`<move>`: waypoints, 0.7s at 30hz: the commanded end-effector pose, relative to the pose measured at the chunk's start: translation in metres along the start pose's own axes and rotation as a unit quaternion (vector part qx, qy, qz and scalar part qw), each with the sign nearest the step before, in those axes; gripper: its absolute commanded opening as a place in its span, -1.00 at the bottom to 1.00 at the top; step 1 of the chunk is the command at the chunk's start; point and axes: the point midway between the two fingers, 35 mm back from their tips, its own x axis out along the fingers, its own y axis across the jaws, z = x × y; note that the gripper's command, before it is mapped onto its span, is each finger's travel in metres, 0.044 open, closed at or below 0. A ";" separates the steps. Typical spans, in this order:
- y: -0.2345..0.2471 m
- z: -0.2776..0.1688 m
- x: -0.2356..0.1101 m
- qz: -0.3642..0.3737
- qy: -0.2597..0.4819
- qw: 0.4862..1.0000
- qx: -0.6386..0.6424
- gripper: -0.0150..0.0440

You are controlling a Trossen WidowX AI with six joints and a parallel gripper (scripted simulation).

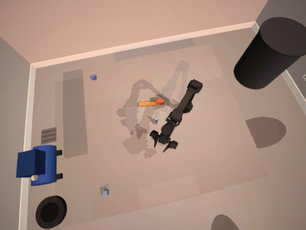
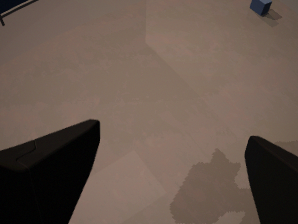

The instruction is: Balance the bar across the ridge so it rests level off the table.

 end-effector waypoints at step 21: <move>-0.133 -0.061 -0.030 -0.132 0.138 0.975 0.110 0.58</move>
